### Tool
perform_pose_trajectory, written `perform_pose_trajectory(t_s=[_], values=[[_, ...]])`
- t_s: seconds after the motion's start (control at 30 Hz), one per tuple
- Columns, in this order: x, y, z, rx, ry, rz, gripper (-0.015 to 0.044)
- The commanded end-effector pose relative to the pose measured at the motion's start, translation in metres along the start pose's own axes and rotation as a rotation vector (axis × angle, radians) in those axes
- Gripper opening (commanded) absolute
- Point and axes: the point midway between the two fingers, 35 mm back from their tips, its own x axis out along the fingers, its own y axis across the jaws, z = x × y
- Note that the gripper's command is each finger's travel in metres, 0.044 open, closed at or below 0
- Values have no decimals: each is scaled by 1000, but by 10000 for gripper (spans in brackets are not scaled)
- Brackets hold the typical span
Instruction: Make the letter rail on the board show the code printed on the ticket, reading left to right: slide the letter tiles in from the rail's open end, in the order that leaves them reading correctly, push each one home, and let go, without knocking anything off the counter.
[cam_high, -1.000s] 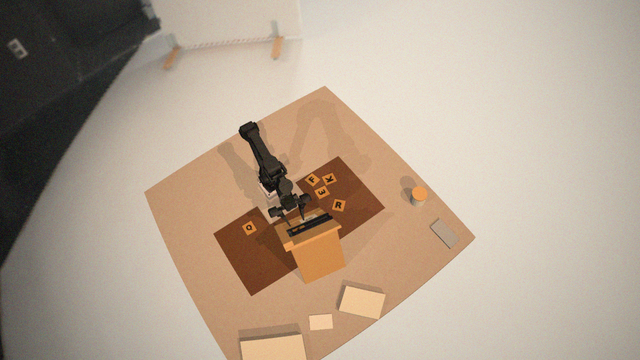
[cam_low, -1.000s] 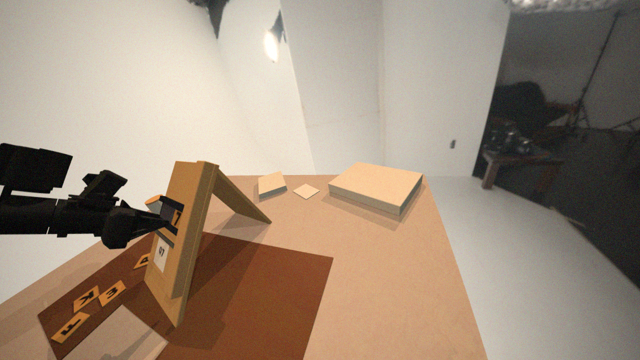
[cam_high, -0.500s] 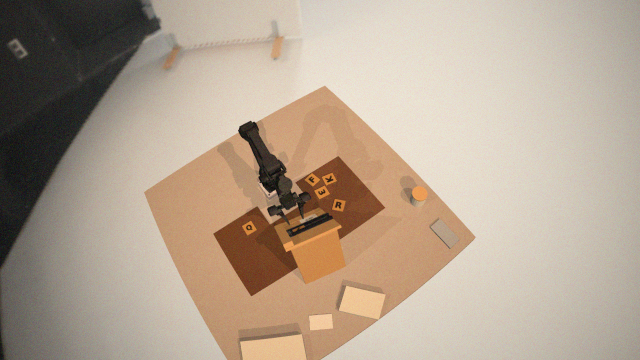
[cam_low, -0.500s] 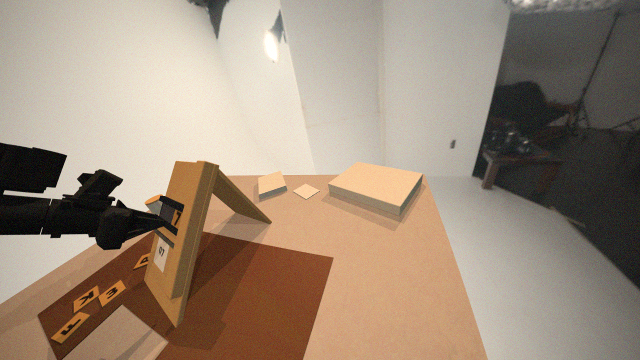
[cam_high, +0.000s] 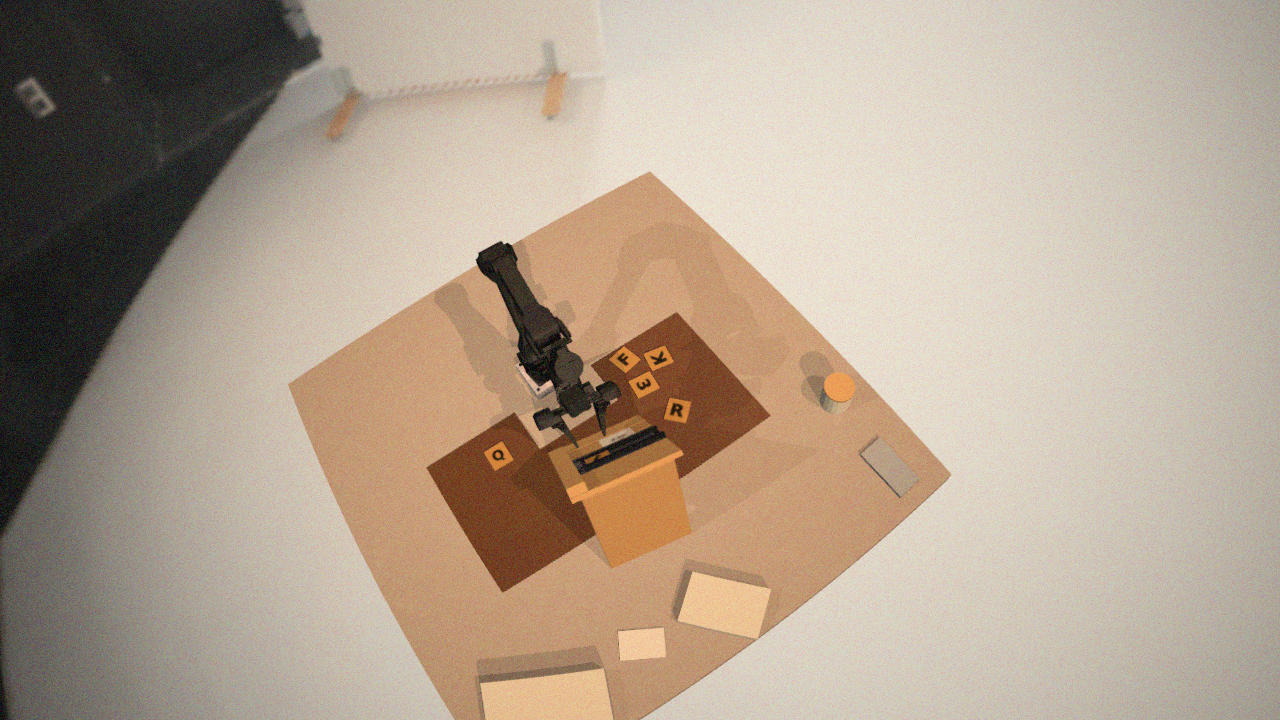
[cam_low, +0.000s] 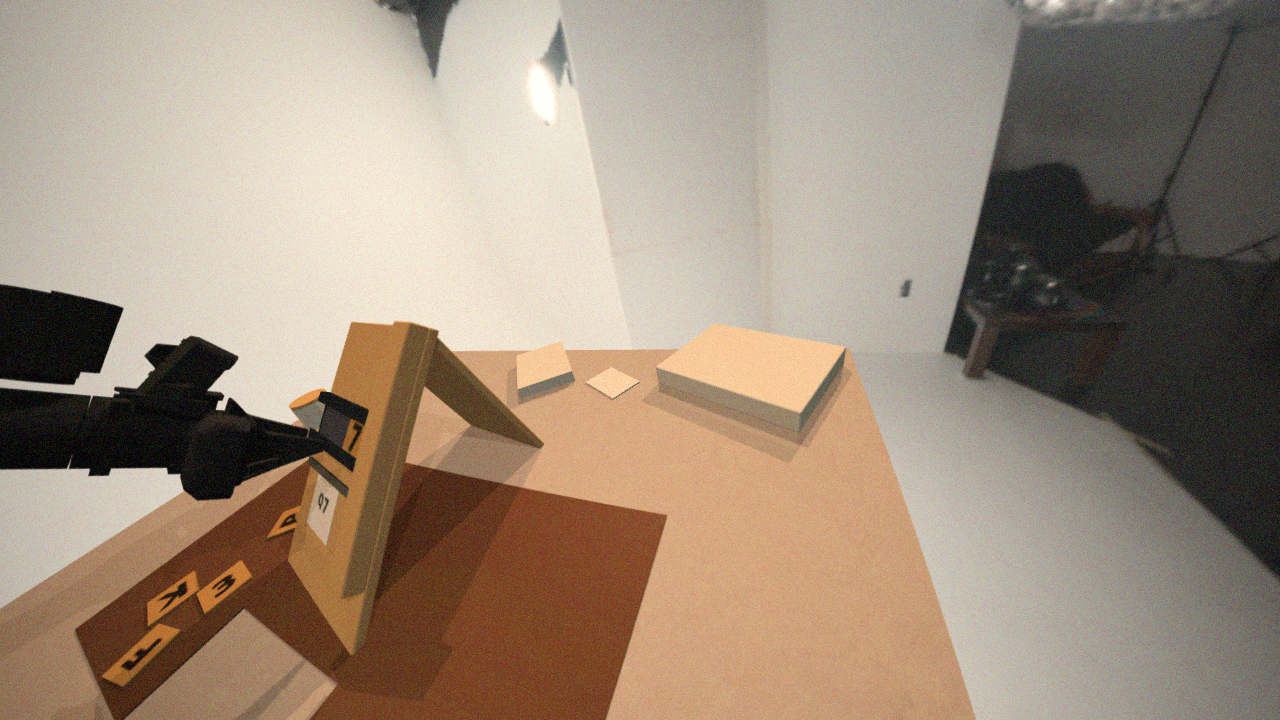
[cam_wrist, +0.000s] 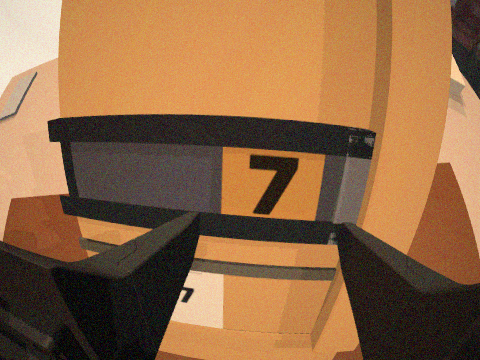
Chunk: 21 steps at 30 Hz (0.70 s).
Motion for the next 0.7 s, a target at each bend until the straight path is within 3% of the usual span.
perform_pose_trajectory(t_s=[0.0,0.13,0.5,0.67], values=[[-3,-1,2,4,-4,-2,295],[-3,-1,3,4,-4,-2,295],[-1,-1,1,1,0,-1,6],[-1,-1,1,1,0,-1,0]])
